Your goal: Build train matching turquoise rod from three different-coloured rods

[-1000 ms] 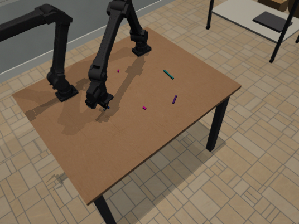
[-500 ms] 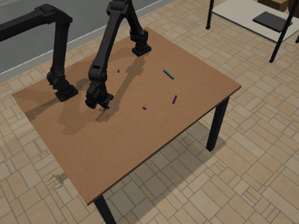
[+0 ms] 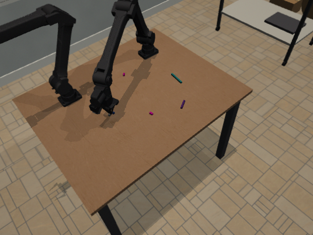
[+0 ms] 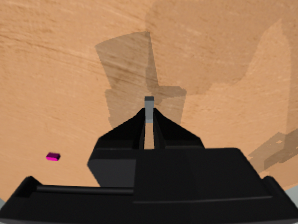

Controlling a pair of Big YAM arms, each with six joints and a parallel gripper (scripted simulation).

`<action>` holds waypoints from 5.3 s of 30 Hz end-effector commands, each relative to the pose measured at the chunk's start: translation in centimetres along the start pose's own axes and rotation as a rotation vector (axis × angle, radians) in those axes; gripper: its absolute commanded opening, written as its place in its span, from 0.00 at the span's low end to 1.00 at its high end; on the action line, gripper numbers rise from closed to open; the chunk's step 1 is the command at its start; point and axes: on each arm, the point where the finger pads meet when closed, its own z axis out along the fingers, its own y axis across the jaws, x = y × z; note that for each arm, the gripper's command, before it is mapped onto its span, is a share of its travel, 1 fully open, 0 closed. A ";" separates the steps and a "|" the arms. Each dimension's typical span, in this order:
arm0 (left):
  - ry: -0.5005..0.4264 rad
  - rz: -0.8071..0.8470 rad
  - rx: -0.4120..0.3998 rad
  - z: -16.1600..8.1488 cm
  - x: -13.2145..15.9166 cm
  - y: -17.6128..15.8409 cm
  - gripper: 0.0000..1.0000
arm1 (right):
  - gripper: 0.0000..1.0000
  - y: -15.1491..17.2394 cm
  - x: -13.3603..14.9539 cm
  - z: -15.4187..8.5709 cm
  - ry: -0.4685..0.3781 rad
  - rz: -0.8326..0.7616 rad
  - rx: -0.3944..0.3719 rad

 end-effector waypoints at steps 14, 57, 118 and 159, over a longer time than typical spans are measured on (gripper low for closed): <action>0.020 -0.007 0.004 1.5 0.1 -0.4 0.04 | 1.00 -0.9 -1.2 -0.4 -0.035 0.012 0.019; 0.018 -0.006 0.003 1.4 0.0 -0.4 0.04 | 1.00 -0.9 -1.2 -0.4 -0.035 0.012 0.019; 0.013 -0.005 0.002 1.2 -0.3 -0.5 0.04 | 1.00 -0.9 -1.2 -0.4 -0.035 0.012 0.019; 0.015 -0.005 0.003 2.5 0.0 -0.5 0.04 | 1.00 -0.9 -1.2 -0.4 -0.035 0.012 0.019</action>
